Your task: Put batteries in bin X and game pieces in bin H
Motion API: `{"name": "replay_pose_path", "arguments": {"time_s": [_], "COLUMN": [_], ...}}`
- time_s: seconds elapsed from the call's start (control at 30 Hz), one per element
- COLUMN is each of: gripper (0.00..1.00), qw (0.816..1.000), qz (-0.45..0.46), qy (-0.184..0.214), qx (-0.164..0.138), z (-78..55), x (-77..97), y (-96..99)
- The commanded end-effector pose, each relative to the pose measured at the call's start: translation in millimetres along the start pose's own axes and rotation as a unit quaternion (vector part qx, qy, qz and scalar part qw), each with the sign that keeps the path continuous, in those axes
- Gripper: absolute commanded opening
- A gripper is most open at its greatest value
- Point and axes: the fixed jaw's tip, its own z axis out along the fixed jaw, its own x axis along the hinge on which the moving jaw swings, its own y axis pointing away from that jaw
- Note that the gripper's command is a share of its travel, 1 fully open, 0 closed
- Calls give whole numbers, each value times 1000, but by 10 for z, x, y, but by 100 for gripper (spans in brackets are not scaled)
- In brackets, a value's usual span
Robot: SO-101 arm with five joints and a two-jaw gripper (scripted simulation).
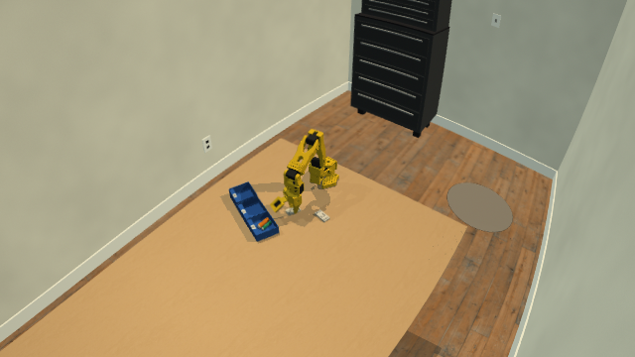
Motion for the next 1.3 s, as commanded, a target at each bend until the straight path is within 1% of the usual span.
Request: {"name": "replay_pose_path", "arguments": {"time_s": [0.0, 0.77, 0.9, 1.1, 1.17, 1.27], "gripper": [0, 0, 0, 0, 0, 0], "qw": [1000, 1000, 1000, 1000, 1000, 1000], "qz": [-2, -2, -2, -2, -2, -2], "qy": [-11, -11, -11, -11, -11, -11], "qx": [-8, -8, -8, -8, -8, -8], "z": [-23, -39, -96, -248, -248, -331], "x": [-15, -17, -23, -28, -28, -25], "y": [37, 37, 35, 23, 23, 14]}}
